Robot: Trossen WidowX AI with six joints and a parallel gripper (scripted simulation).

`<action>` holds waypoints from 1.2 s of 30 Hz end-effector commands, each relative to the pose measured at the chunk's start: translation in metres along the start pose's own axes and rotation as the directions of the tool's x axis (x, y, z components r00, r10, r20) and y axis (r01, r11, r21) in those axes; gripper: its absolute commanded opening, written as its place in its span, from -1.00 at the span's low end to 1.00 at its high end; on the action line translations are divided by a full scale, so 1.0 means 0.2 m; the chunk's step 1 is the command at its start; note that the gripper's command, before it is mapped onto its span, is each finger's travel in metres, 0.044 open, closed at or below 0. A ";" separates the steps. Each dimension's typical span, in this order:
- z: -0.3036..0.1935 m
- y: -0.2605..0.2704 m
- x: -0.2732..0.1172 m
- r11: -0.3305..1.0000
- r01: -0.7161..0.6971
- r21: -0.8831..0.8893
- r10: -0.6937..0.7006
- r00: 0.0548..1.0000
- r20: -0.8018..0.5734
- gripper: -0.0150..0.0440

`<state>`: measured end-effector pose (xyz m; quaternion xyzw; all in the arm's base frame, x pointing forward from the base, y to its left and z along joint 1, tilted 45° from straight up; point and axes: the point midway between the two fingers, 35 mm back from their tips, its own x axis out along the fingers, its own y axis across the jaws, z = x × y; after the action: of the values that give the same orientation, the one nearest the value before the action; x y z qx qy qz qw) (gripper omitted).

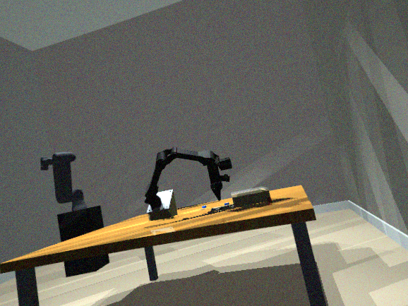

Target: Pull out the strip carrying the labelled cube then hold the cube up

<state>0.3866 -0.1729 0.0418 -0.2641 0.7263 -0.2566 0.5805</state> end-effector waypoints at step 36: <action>-0.01 -0.01 0.20 1.000 0.004 -0.007 -0.004 1.000 -0.009 -0.49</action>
<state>0.3776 -0.2009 0.0166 -0.2644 0.7283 -0.2572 0.5776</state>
